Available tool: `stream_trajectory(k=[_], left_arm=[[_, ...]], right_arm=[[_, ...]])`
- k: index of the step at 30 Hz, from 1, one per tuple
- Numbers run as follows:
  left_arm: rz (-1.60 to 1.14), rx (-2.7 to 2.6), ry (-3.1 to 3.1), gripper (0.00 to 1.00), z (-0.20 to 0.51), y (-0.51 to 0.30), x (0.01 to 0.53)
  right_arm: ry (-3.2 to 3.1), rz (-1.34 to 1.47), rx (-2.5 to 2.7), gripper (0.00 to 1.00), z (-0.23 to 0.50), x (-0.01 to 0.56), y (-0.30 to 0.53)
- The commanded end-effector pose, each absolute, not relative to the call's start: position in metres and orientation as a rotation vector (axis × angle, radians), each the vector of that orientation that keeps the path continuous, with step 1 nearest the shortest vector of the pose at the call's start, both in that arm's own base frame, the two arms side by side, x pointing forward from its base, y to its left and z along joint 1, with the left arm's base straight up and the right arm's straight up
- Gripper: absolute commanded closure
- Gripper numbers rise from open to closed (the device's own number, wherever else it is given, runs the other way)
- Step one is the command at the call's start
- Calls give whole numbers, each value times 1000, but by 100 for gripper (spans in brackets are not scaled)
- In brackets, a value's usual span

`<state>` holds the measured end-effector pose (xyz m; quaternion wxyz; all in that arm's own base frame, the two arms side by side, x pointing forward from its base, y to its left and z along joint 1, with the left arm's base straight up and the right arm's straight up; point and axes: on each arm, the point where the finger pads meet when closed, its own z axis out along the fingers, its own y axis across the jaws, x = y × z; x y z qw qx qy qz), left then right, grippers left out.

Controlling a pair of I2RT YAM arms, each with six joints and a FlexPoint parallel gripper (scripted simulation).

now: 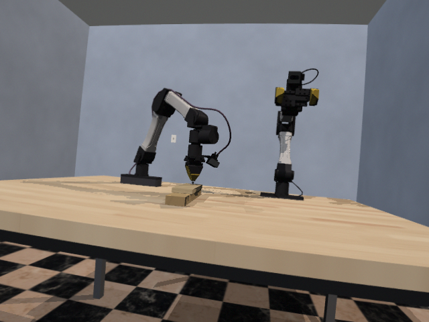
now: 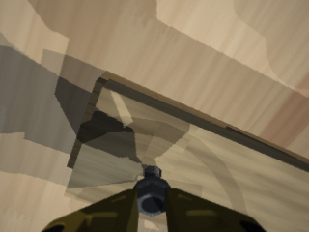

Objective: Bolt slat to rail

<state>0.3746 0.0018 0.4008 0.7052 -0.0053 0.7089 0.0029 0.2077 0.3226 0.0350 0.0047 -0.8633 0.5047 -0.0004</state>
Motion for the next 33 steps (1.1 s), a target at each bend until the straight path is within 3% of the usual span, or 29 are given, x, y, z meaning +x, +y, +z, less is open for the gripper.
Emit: stream_trajectory(k=[1,33], left_arm=[[0,0,1558,0,407,0,374],[0,0,1558,0,407,0,374]], right_arm=[[1596,0,-2700,86,24,209,322],[1589,-2,-2702,86,16,208,321]])
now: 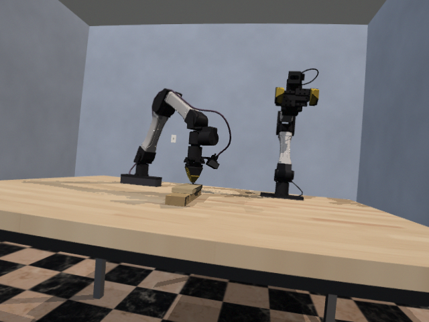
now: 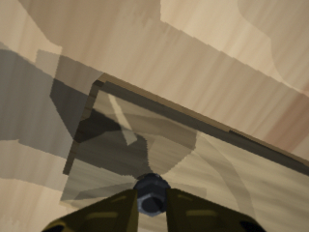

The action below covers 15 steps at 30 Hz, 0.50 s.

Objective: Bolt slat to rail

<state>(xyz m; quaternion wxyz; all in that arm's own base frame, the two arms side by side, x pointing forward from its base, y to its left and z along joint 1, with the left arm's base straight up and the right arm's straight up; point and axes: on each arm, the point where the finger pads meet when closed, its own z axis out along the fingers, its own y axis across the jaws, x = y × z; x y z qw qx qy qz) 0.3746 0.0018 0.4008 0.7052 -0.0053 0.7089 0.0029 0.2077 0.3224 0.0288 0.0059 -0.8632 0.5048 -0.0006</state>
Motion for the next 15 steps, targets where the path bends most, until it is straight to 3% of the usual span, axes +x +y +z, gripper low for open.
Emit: stream_trajectory(k=[1,15], left_arm=[[0,0,1558,0,407,0,374],[0,0,1558,0,407,0,374]], right_arm=[[1589,-2,-2702,86,16,208,321],[1589,-2,-2702,86,20,209,321]])
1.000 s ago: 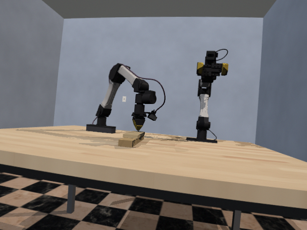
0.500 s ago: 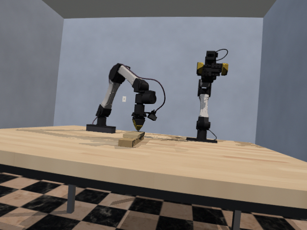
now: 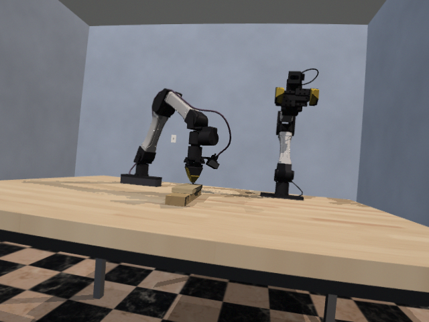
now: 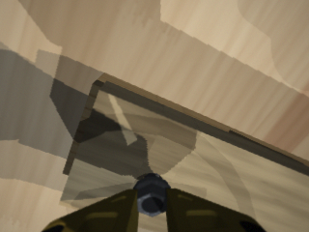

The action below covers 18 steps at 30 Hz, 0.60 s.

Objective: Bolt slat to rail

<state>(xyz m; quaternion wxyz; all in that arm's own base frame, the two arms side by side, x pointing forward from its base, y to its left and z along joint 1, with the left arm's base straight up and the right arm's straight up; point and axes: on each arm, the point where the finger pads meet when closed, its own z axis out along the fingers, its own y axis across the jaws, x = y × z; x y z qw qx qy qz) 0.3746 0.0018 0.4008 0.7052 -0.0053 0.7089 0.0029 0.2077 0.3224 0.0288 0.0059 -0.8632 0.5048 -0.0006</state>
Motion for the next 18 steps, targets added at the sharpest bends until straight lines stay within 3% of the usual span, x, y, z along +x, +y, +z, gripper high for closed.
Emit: stream_trajectory(k=[1,18], left_arm=[[0,0,1558,0,407,0,374],[0,0,1558,0,407,0,374]], right_arm=[[1589,-2,-2702,86,20,209,321],[1590,-2,-2701,86,22,209,321]])
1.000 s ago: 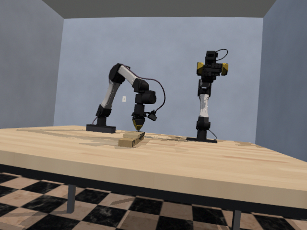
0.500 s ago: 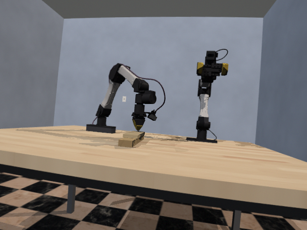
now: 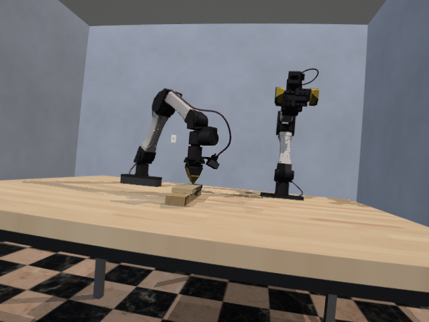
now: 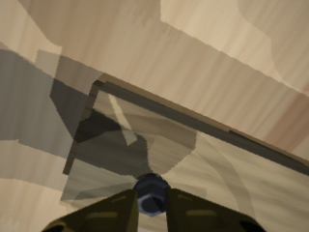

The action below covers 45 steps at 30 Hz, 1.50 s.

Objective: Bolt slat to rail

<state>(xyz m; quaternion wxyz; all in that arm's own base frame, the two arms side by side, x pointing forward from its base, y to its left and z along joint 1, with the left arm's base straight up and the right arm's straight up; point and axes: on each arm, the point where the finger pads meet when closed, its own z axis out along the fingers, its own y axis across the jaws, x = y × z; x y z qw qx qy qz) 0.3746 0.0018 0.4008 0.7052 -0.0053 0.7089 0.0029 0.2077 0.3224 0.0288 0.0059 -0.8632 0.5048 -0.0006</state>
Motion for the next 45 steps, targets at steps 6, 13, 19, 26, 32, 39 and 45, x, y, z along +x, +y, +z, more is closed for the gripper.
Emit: stream_trajectory(k=[6,13,19,26,32,39,45], left_arm=[[0,0,1558,0,407,0,374],[0,0,1558,0,407,0,374],[0,0,1558,0,407,0,374],[0,0,1558,0,407,0,374],[0,0,1558,0,407,0,374],[0,0,1558,0,407,0,374],[0,0,1558,0,407,0,374]], right_arm=[[1590,-2,-2701,86,22,209,321],[1666,-2,-2655,86,23,209,321],[1771,-1,-2586,86,23,209,321],[1947,0,-2456,86,23,209,321],[2091,0,-2335,86,23,209,321],[2205,1,-2227,86,22,209,321],[2335,1,-2091,86,22,209,321]])
